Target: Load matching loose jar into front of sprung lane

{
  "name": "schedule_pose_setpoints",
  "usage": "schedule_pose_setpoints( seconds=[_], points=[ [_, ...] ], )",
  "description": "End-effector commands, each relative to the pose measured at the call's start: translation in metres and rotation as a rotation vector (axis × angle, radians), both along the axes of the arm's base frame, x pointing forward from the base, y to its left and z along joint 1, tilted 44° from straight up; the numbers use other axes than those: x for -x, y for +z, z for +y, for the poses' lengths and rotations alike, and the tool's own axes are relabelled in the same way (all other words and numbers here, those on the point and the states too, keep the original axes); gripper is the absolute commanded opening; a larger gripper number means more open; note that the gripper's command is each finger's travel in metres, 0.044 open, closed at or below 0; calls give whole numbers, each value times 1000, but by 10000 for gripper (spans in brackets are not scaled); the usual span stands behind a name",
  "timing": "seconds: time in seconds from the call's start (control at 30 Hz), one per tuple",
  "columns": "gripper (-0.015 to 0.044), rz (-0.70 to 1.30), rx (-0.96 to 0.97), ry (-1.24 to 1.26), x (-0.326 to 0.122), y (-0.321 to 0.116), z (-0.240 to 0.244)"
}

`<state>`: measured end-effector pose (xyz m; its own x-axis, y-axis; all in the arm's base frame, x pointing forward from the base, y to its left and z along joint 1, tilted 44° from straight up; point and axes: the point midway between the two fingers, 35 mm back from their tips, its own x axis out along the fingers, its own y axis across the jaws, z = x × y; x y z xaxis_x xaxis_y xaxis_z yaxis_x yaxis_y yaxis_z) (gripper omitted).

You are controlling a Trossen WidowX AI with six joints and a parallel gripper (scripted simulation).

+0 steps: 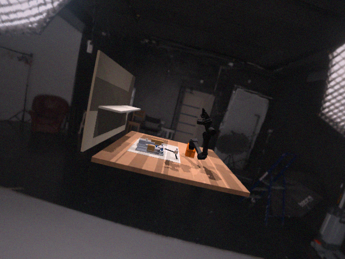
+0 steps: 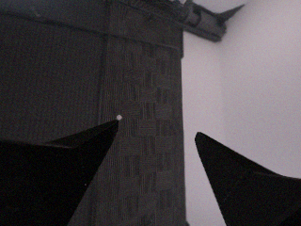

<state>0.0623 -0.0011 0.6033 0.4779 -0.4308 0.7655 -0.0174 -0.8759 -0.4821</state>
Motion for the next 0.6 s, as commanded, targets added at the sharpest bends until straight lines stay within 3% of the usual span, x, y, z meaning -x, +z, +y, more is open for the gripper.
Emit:
schedule_pose_setpoints(
  seconds=[0.0, 0.13, 0.33, 0.57],
  points=[
    [426, 0, -3, 0, 0, -1, -1],
    [440, 1, -90, 7, -2, -19, -33],
    [440, 24, -379, 137, -26, -55, -103],
    [440, 54, -809, 319, -71, -127, -175]
  ],
)
